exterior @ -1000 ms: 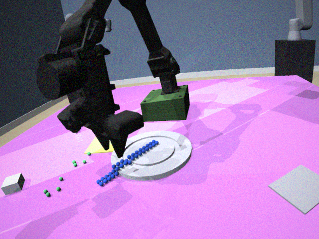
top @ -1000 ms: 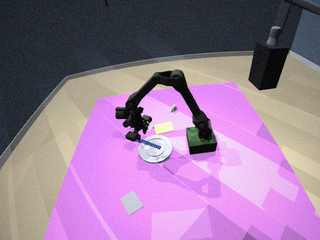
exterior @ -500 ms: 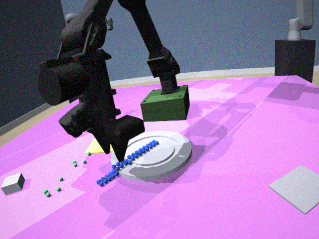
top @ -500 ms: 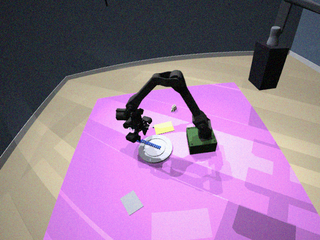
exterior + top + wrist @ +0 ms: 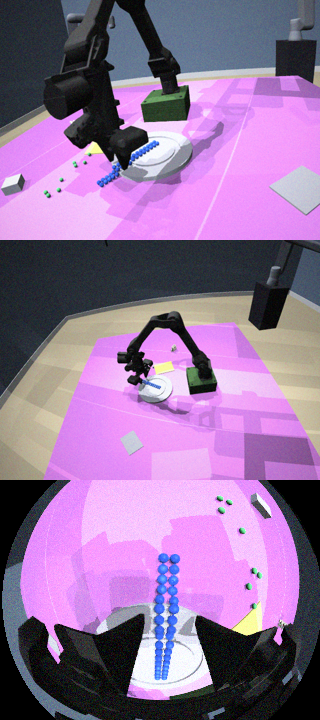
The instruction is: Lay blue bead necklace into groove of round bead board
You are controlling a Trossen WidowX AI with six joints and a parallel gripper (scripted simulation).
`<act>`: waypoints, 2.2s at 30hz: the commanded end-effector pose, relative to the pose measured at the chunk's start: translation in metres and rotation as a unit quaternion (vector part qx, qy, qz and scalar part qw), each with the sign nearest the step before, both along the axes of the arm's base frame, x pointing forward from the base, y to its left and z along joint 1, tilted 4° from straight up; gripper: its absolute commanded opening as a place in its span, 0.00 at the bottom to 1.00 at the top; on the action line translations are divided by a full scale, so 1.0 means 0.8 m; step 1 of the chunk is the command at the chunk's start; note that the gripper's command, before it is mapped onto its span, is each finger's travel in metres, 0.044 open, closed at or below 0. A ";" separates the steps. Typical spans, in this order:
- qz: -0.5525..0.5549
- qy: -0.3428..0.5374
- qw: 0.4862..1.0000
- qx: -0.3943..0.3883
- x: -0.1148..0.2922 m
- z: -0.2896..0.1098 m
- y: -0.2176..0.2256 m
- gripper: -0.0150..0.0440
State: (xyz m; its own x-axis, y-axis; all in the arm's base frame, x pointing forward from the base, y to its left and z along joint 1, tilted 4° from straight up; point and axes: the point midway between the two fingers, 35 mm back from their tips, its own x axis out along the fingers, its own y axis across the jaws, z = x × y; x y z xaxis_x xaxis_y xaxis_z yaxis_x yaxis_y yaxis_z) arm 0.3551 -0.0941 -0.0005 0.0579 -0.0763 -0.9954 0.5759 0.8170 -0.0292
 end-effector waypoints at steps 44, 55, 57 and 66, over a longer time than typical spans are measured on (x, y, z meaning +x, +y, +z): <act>0.000 0.002 1.000 0.000 -0.001 -0.003 0.000 0.25; 0.000 0.002 1.000 0.000 -0.001 -0.003 0.000 0.25; 0.000 0.002 1.000 0.000 -0.001 -0.003 0.000 0.25; 0.002 0.005 1.000 -0.001 -0.003 0.023 0.002 0.25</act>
State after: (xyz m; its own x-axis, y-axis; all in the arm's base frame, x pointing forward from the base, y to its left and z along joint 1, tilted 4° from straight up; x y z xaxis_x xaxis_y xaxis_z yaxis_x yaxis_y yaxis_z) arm 0.3510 -0.0928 0.0044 0.0392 -0.0720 -0.9966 0.5741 0.8179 -0.0365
